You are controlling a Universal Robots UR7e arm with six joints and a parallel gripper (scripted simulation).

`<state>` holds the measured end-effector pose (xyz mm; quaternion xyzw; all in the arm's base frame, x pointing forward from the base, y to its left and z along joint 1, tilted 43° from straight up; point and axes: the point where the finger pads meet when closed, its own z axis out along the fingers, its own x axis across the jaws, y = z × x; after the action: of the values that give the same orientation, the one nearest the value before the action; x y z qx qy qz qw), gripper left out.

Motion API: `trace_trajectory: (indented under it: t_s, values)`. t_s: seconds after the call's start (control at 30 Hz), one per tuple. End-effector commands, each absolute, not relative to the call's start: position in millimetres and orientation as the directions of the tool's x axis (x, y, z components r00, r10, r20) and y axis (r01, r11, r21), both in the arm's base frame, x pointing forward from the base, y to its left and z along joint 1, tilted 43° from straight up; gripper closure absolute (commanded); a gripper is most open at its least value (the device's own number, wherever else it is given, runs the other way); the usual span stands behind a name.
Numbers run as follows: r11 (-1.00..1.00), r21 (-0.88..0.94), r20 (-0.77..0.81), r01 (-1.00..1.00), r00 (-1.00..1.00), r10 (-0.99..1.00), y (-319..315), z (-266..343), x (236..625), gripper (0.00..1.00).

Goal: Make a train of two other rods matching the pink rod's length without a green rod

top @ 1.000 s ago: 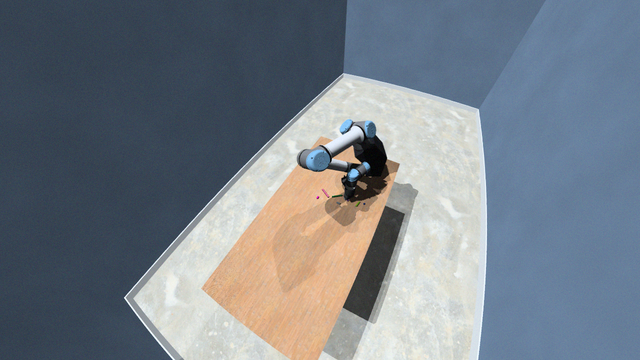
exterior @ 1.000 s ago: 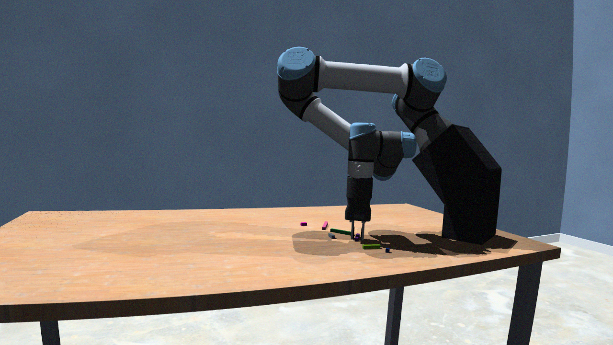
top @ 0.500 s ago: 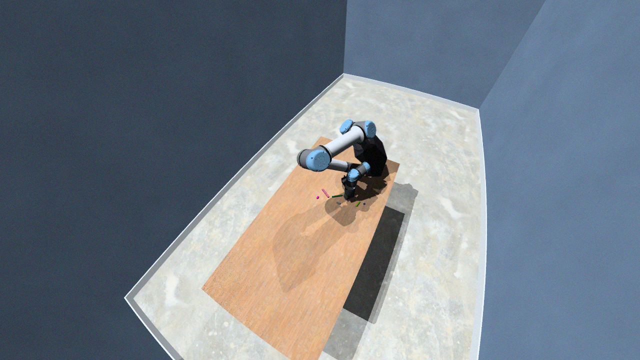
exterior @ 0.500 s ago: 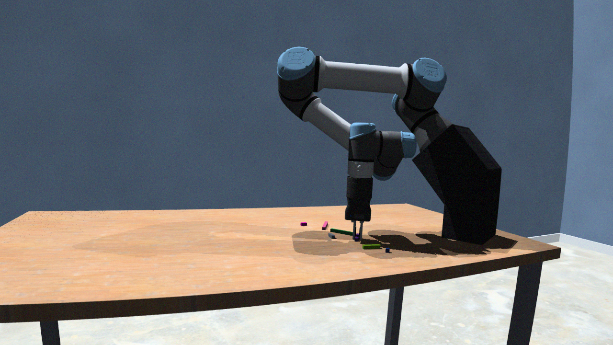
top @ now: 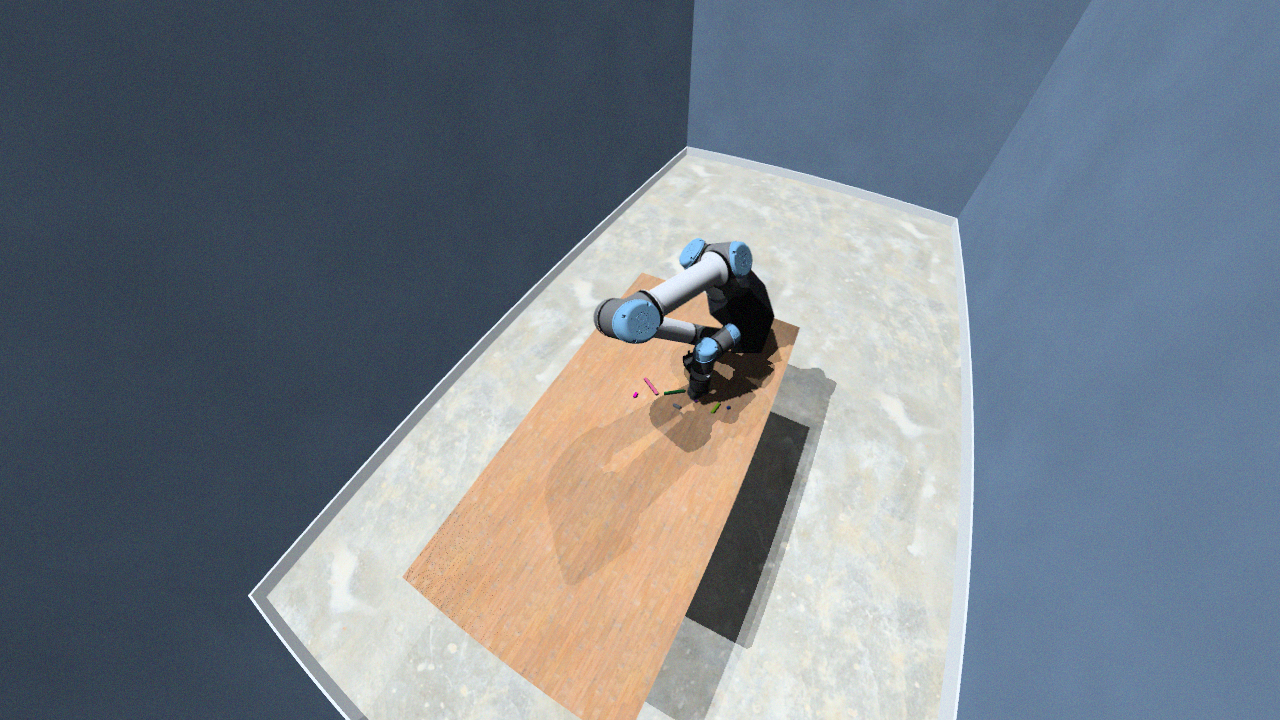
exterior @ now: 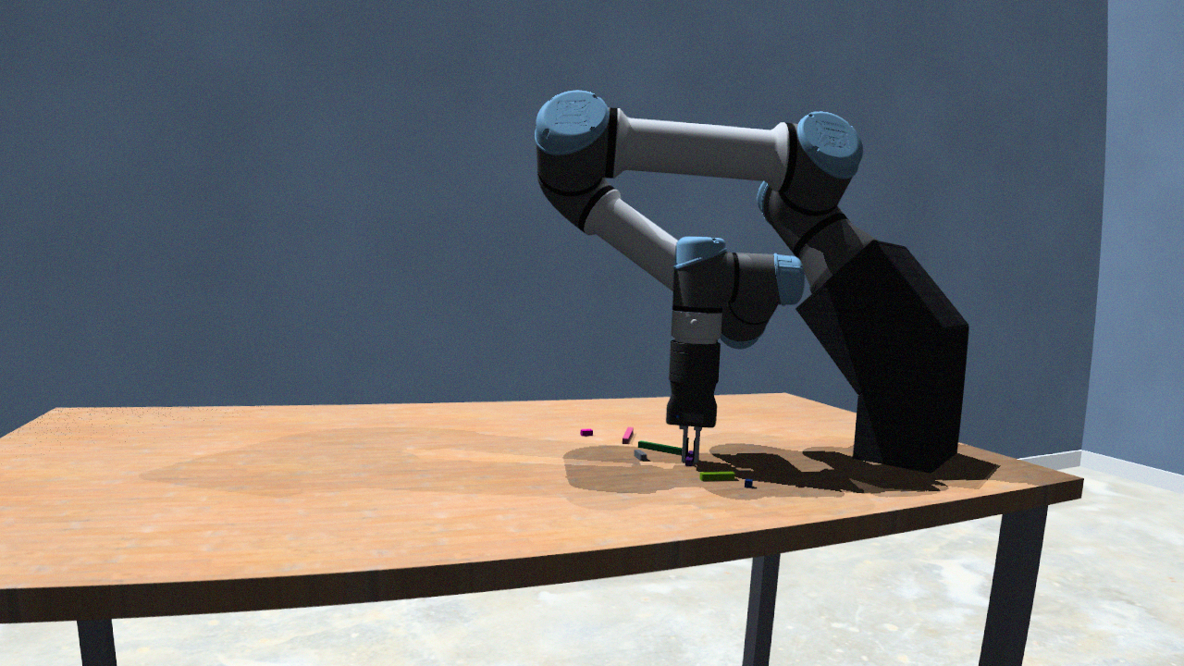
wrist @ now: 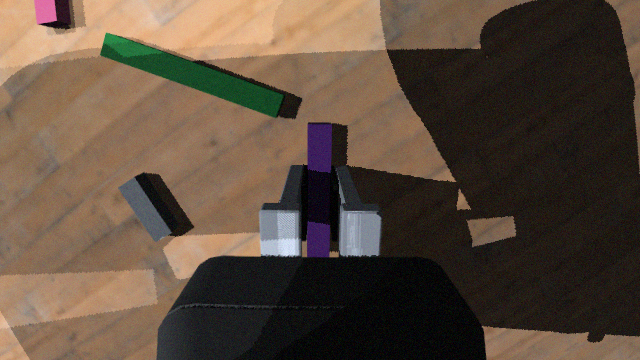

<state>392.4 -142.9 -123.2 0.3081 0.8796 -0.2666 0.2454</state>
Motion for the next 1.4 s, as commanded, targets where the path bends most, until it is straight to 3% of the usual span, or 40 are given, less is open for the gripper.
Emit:
trace_trajectory:
  t_s: [0.0, 0.67, 1.37]
  values:
    - [0.668, -0.317, -0.597, 0.673, -0.689, 0.411, -142.7, -122.9, 392.5, 0.76]
    - [0.668, -0.317, -0.597, 0.673, -0.689, 0.411, -139.8, -119.5, 391.3, 0.76]
    - [0.668, -0.317, -0.597, 0.673, -0.689, 0.411, -94.6, -65.7, 371.7, 0.76]
